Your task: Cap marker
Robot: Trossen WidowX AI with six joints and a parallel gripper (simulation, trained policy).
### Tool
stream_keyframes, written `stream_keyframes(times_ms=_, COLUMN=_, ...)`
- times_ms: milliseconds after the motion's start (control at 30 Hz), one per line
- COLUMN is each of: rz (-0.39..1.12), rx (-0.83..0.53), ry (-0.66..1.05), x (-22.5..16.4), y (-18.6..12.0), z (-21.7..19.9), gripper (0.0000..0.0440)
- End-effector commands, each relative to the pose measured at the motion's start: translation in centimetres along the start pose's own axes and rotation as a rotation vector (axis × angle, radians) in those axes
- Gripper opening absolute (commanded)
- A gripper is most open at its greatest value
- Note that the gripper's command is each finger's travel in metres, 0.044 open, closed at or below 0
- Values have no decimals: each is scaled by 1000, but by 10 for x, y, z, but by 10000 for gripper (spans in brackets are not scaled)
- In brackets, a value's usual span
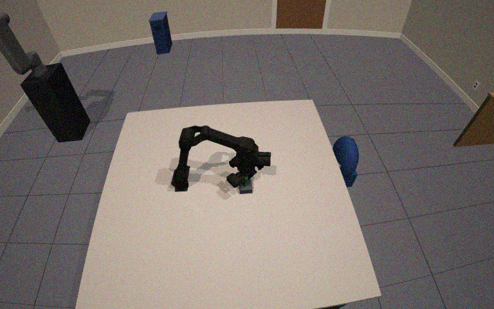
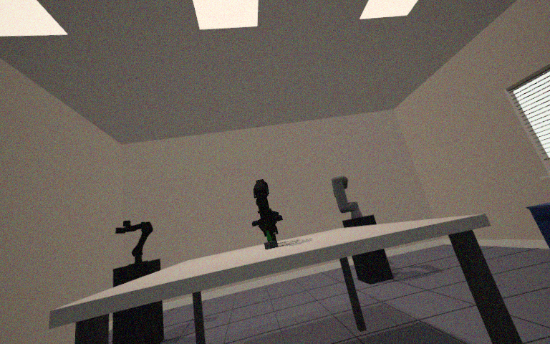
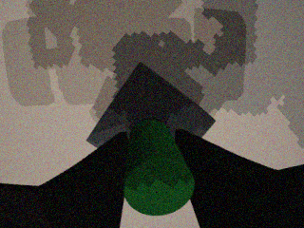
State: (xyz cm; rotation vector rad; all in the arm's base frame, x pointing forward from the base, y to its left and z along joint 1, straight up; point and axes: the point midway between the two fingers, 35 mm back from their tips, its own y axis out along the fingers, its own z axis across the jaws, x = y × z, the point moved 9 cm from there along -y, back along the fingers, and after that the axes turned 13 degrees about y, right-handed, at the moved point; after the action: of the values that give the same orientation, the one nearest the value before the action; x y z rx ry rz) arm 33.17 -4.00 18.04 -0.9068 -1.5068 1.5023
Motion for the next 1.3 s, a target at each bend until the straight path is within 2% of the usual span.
stream_keyframes(times_ms=0, rz=-9, rx=57, ry=-6, x=-2, y=16, z=5, gripper=125)
stream_keyframes(times_ms=167, rz=-9, rx=59, ry=-18, x=-1, y=17, z=6, gripper=138)
stream_keyframes(times_ms=433, rz=-51, rx=74, ry=-39, x=8, y=17, z=14, gripper=218)
stream_keyframes(times_ms=533, rz=-58, rx=67, ry=-45, x=11, y=15, z=16, gripper=274)
stream_keyframes(times_ms=733, rz=-55, rx=37, ry=-56, x=15, y=10, z=19, gripper=426)
stream_keyframes(times_ms=767, rz=-51, rx=28, ry=-57, x=15, y=9, z=20, gripper=440)
stream_keyframes(times_ms=1267, rz=10, rx=-119, ry=-76, x=19, y=-37, z=20, gripper=440)
